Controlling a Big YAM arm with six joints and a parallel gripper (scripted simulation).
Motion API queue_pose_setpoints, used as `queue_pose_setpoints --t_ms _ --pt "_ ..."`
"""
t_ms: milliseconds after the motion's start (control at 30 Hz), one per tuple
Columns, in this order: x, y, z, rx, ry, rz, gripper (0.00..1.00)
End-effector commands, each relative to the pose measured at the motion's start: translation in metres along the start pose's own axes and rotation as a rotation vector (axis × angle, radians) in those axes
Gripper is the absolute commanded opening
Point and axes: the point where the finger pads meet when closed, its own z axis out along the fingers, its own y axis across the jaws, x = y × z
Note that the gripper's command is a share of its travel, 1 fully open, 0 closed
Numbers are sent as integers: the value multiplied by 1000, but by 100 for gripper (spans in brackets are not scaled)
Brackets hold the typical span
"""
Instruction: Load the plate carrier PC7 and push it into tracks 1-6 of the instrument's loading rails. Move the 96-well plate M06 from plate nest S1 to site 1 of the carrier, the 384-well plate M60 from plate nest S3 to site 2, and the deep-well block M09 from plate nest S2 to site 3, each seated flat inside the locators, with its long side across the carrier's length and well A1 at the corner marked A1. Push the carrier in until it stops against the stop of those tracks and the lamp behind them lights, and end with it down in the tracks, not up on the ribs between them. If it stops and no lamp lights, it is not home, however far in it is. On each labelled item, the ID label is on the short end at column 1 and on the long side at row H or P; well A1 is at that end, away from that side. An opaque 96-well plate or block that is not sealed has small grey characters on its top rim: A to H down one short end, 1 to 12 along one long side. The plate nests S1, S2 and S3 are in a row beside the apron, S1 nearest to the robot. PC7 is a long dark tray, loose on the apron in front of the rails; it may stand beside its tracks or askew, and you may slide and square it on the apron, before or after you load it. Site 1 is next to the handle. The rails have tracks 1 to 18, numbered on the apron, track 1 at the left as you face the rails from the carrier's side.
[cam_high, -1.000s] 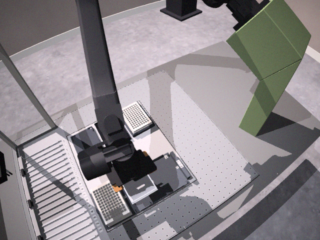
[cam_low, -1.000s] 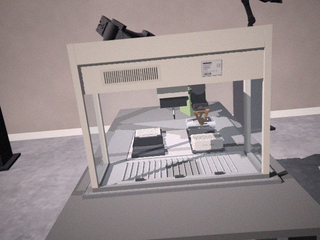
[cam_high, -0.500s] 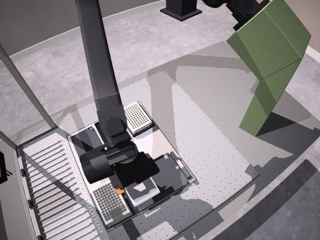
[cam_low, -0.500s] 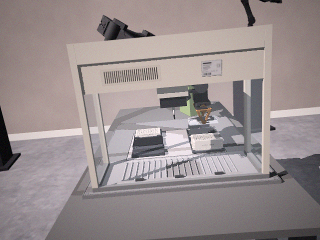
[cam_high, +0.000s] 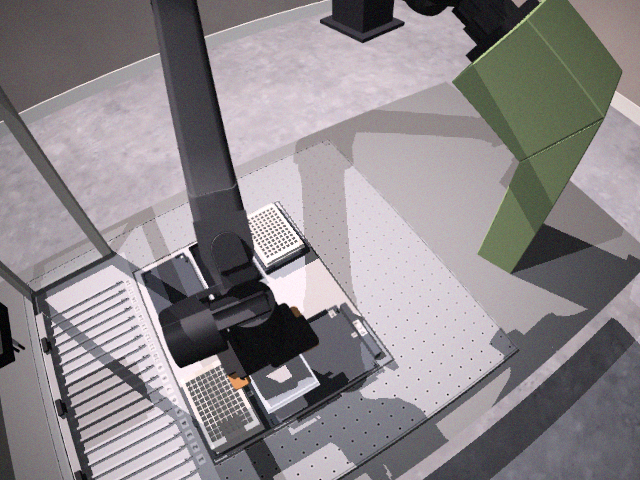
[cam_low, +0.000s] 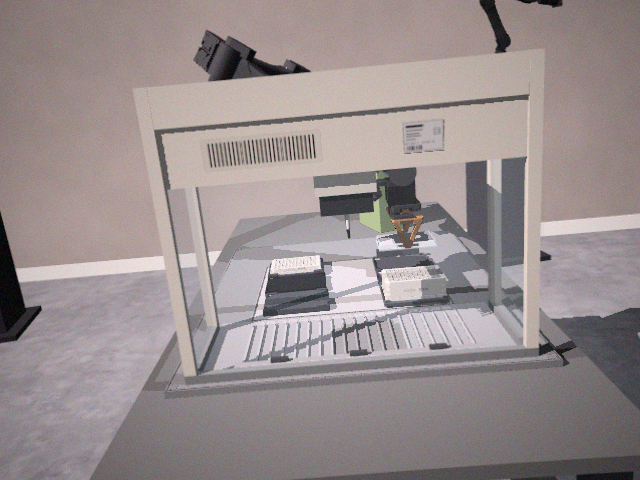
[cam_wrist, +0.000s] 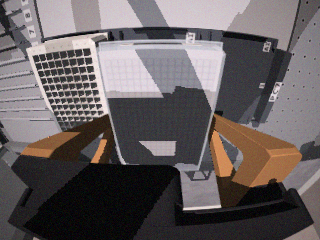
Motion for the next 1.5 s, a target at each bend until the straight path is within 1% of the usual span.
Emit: queue_pose_setpoints --t_ms 0,200,267,300,400,767,833,867,933,967,1467 --pt "-3 7 10 -4 -4 12 0" --pt "-3 6 26 -3 -4 11 0" --pt "-3 6 26 -3 -4 11 0" --pt "11 11 12 -32 7 -11 0" --pt "-3 5 37 -3 -4 10 0" --pt "-3 4 66 -1 -4 8 0" --pt "-3 4 66 -1 -4 8 0" --pt "14 14 48 -39 9 -15 0" --pt "15 15 52 -39 10 -15 0" --pt "0 11 59 -18 0 6 0" --pt "0 12 59 -18 0 6 0"
